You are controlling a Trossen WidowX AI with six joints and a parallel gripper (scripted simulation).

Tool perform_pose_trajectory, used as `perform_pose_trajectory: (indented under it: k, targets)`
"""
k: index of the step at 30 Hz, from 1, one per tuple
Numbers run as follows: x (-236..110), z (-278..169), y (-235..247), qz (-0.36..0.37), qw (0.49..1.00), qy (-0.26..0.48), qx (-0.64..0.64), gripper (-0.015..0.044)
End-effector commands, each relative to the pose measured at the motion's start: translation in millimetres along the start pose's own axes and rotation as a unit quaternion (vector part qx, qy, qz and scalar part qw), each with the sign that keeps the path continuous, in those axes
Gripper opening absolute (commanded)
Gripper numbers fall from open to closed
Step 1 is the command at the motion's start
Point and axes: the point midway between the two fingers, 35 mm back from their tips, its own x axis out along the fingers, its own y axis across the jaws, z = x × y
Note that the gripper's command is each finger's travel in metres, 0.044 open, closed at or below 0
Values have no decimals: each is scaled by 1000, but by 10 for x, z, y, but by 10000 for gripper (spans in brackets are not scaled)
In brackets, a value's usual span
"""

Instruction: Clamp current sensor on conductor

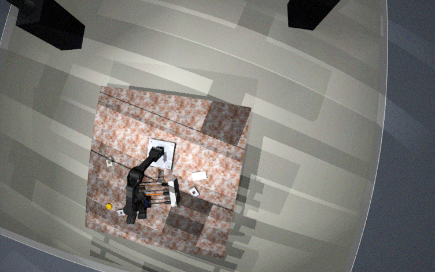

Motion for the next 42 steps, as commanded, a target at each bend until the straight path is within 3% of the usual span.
perform_pose_trajectory:
  k: [1,16,33,42]
  targets:
    - [-37,15,70,-12,1000,-3,3,0]
    - [1,7,148,-90,996,-4,4,0]
    - [27,3,108,-78,997,0,2,440]
    - [105,1,102,-75,997,-1,2,440]
